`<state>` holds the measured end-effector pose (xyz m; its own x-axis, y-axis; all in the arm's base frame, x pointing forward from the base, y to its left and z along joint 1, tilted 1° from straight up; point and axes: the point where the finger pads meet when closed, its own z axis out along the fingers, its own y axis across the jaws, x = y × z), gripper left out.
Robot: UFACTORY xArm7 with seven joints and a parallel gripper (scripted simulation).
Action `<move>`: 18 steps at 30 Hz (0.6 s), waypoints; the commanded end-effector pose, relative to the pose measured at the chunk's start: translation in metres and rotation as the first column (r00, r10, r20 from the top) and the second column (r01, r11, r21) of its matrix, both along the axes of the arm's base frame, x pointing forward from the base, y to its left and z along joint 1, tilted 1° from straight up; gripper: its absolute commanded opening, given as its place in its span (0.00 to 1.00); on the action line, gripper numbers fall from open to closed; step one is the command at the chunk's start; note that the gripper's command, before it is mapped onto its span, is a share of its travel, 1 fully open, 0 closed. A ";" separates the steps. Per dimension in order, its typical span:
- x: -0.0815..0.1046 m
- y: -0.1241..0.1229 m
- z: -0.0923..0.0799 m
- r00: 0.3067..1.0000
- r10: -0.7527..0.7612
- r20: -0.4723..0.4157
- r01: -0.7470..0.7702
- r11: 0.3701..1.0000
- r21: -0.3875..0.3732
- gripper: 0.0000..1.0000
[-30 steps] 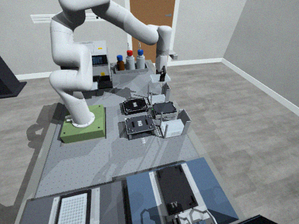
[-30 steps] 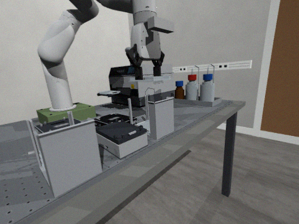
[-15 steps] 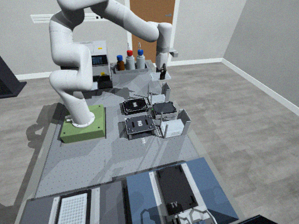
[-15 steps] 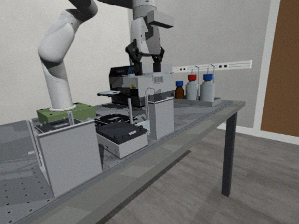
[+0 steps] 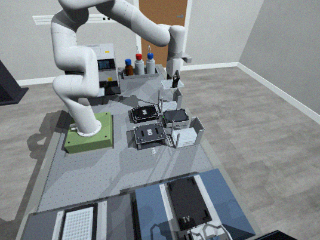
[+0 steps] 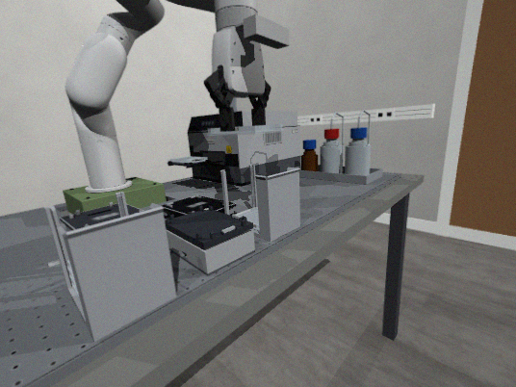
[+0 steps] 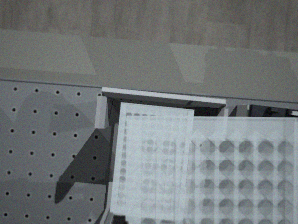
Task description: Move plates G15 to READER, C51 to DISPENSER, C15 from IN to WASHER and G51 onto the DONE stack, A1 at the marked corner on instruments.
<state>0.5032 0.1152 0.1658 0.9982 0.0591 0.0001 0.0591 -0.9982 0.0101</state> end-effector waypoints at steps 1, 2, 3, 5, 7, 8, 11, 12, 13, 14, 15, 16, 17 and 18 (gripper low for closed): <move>-0.001 -0.009 0.002 0.999 0.038 0.007 -0.038 0.999 0.001 0.00; -0.002 -0.012 0.002 0.999 0.049 0.007 -0.049 0.999 0.001 0.00; -0.003 -0.015 0.002 0.998 0.055 0.007 -0.055 0.998 0.001 0.00; -0.005 -0.022 0.002 0.998 0.055 0.007 -0.055 0.998 0.001 0.00; -0.006 -0.028 0.002 0.998 0.055 0.007 -0.055 0.998 0.001 0.00; -0.007 -0.029 0.002 0.998 0.055 0.007 -0.055 0.998 0.001 0.00; -0.009 -0.039 0.002 0.996 0.090 0.006 -0.090 0.996 0.001 0.00; -0.010 -0.042 0.002 0.995 0.102 0.006 -0.102 0.995 0.000 0.00; -0.011 -0.046 0.002 0.994 0.113 0.006 -0.113 0.994 0.000 0.00; -0.012 -0.049 0.002 0.992 0.125 0.006 -0.125 0.992 0.000 0.00; -0.012 -0.049 0.002 0.992 0.125 0.006 -0.125 0.992 0.000 0.00; -0.012 -0.049 0.002 0.992 0.125 0.006 -0.125 0.992 0.000 0.00; -0.012 -0.052 0.002 0.991 0.136 0.006 -0.136 0.991 0.000 0.00; -0.013 -0.055 0.002 0.989 0.148 0.006 -0.148 0.989 0.000 0.00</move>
<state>0.4907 0.0675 0.1662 0.9842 0.1772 -0.0001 0.1772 -0.9841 0.0099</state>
